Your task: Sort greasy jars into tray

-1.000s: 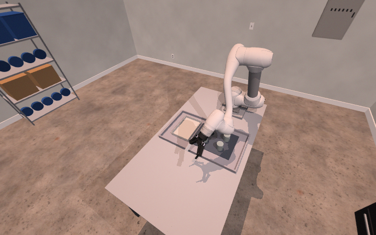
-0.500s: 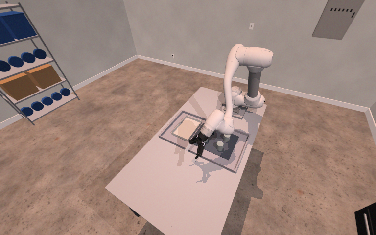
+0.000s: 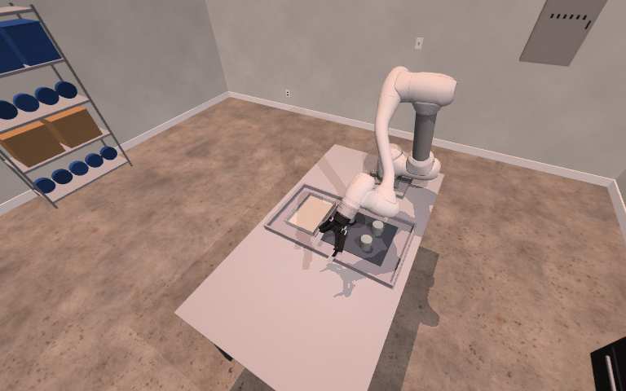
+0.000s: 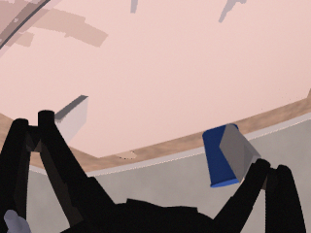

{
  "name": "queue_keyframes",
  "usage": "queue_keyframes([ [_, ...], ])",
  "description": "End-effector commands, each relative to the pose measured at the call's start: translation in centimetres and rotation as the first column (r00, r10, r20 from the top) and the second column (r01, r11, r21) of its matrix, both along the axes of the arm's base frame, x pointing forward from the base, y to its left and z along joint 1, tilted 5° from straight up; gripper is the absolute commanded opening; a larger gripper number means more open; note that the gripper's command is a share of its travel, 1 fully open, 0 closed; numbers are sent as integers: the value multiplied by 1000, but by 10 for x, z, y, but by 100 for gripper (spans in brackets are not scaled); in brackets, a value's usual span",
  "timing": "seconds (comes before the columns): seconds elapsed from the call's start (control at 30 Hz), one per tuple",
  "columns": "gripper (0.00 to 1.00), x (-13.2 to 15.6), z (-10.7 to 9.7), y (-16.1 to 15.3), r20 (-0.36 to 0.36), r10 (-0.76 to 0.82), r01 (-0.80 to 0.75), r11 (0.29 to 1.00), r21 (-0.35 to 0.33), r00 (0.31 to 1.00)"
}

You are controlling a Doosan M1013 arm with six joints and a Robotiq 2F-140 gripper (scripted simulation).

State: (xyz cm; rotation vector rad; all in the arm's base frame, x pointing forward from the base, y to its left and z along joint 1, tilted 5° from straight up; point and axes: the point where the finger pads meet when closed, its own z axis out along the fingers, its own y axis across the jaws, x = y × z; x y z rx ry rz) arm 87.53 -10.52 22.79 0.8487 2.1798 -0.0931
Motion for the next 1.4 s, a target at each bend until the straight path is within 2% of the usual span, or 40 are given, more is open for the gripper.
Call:
queue_keyframes([
  [0.0,100,-51,2,12,-119,90,-89,996,10,989],
  [0.3,100,-51,2,12,-119,90,-89,996,10,989],
  [0.33,100,-97,6,25,-218,174,-173,985,22,960],
  [0.57,100,-97,6,25,-218,174,-173,985,22,960],
  [0.6,100,-140,10,36,-310,249,-248,968,42,918],
  [0.9,100,-140,10,36,-310,249,-248,968,42,918],
  [0.93,100,-184,14,47,-404,323,-321,944,74,856],
  [1.17,100,-184,14,47,-404,323,-321,944,74,856],
  [1.2,100,-227,16,56,-489,387,-384,917,112,782],
  [1.37,100,-227,16,56,-489,387,-384,917,112,782],
])
